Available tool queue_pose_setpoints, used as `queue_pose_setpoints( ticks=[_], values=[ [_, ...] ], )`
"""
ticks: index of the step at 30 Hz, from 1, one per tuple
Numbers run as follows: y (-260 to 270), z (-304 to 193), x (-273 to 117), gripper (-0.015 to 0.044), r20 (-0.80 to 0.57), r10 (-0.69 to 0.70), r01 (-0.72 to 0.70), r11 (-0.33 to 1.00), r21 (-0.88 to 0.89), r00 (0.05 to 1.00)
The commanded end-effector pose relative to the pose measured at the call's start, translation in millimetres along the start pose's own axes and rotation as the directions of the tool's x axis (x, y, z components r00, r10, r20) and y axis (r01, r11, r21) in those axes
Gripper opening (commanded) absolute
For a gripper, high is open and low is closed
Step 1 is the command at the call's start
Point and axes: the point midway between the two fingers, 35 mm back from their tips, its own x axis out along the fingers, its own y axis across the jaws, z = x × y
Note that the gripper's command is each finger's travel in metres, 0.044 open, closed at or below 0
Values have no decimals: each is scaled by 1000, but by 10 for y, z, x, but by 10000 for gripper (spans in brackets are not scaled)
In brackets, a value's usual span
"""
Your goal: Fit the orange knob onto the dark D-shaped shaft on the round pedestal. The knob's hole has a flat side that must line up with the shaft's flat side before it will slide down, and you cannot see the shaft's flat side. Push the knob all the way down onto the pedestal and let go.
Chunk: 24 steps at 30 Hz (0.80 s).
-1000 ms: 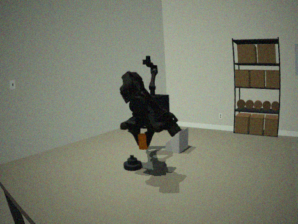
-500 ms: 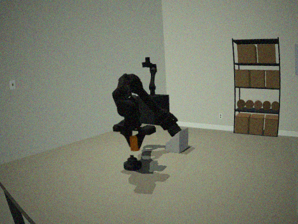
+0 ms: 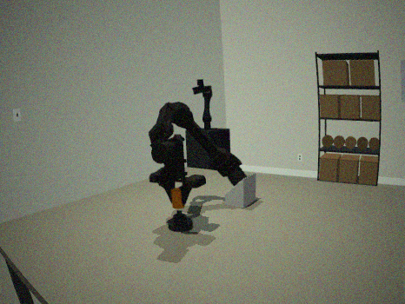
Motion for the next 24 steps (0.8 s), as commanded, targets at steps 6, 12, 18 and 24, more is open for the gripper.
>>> queue_pose_setpoints(
  ticks=[6, 12, 18, 24],
  values=[
    [-2, -20, 152, 0, -1, -6, 6, 1000, -7, 1000],
    [7, -13, 133, 0, -1, -6, 6, 1000, 1, 1000],
    [-5, -14, 155, 0, -1, -6, 6, 1000, 1, 1000],
    [-14, -22, 152, 0, -1, -6, 6, 1000, 1, 1000]
  ],
)
